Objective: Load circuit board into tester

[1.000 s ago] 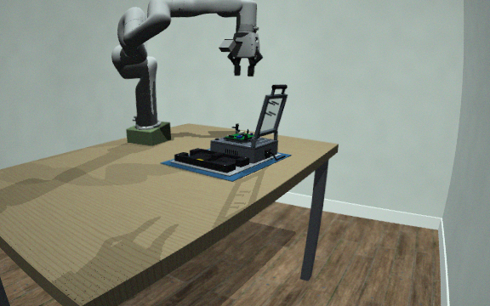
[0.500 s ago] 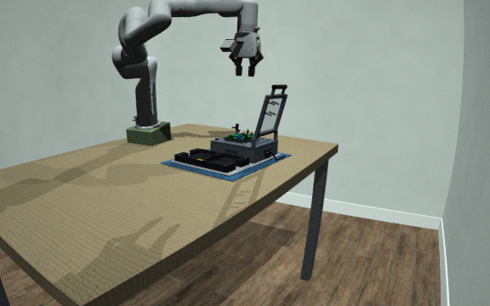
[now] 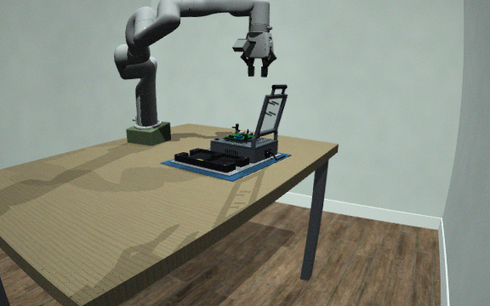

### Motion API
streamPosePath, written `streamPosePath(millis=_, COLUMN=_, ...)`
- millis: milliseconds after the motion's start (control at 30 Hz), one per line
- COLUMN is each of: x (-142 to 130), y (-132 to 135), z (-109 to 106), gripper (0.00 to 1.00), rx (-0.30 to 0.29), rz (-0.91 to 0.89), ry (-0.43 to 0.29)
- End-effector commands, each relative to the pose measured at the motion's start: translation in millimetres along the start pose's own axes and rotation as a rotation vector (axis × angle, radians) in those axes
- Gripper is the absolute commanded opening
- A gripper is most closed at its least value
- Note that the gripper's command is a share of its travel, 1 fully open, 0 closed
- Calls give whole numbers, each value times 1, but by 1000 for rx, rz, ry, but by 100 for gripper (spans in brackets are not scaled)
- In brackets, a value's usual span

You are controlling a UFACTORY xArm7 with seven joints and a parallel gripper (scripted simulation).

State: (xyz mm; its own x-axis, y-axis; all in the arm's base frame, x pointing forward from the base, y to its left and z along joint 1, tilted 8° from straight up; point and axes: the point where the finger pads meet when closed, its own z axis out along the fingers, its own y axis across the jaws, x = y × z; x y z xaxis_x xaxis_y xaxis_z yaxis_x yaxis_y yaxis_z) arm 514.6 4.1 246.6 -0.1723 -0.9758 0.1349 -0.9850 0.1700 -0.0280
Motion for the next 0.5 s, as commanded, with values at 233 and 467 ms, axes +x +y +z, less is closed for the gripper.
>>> streamPosePath(millis=233, x=-2, y=-64, z=-1, gripper=51, rx=-5, rz=-1, ry=1)
streamPosePath(millis=467, x=-2, y=-82, z=-1, gripper=51, rx=-5, rz=-1, ry=1)
